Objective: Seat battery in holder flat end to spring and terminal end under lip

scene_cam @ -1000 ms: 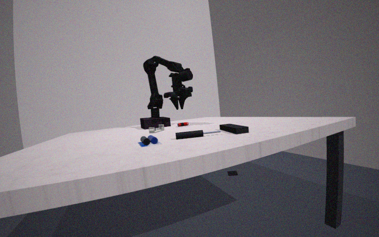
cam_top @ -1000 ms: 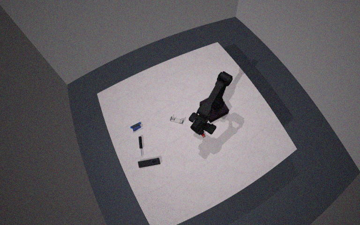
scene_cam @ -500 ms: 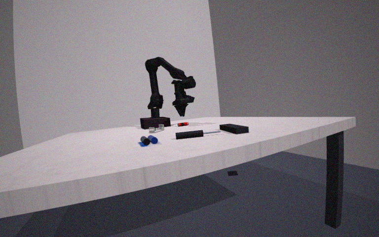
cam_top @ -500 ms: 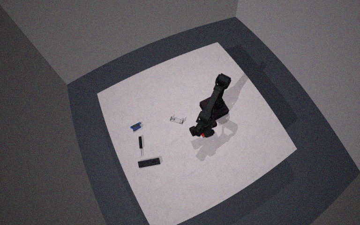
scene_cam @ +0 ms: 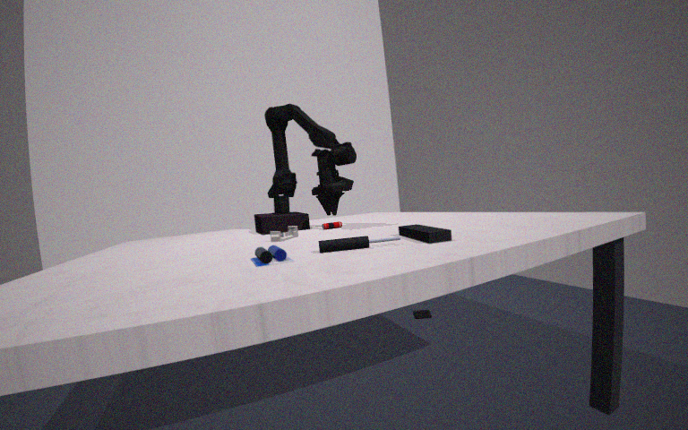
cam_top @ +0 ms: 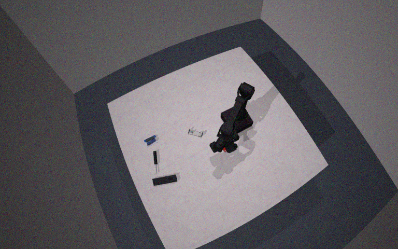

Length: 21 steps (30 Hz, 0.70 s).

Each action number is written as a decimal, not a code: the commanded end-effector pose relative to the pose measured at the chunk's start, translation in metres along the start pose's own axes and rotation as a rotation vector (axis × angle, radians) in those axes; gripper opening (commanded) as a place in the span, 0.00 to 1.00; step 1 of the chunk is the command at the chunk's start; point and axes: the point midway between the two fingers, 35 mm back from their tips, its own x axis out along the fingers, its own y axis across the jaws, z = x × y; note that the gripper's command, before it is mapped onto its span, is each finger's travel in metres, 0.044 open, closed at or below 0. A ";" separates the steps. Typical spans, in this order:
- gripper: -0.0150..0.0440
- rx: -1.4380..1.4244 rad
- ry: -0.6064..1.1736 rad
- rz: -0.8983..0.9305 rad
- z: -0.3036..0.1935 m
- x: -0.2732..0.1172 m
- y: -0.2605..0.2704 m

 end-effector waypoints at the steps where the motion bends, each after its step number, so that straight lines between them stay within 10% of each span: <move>1: 0.63 -0.006 0.008 0.002 -0.001 0.007 0.000; 21: 0.63 -0.006 0.009 0.002 -0.002 0.039 0.001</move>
